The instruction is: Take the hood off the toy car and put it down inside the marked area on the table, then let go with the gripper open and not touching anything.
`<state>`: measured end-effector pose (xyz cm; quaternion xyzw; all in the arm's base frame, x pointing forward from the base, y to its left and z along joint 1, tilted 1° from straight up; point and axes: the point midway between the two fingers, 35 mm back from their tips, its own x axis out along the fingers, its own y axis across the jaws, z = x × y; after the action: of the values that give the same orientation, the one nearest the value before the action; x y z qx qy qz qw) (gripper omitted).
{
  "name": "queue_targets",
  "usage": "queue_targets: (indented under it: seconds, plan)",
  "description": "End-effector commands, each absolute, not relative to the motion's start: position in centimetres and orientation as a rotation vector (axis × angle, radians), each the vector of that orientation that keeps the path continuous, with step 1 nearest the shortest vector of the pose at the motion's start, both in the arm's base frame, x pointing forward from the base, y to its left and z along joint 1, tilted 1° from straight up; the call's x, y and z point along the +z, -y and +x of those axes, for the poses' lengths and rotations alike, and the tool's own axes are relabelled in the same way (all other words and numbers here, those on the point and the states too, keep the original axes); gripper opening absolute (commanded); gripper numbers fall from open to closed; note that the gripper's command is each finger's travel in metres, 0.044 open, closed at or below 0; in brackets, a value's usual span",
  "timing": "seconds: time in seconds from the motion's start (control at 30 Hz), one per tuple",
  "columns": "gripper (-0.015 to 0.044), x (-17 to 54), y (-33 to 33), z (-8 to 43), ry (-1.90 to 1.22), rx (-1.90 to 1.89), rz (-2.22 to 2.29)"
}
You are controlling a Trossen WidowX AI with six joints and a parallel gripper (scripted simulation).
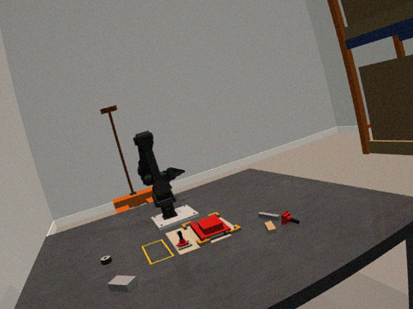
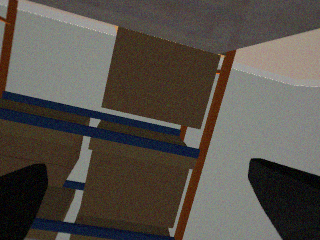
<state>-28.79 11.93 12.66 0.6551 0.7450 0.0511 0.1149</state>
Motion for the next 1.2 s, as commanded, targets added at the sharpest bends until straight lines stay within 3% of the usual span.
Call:
queue_targets:
  seconds: [0.0,0.27,0.7,1.17]
  plan:
    - [0.044,12.7,-11.9,-28.8,-2.186,0.147,1.918]
    - [0.044,12.8,-8.1,-30.4,-2.325,-0.003,1.791]
    - [0.044,11.6,3.7,-31.7,-2.533,-0.356,1.342]
    - [0.044,10.6,16.1,-28.8,-2.513,-0.718,0.877]
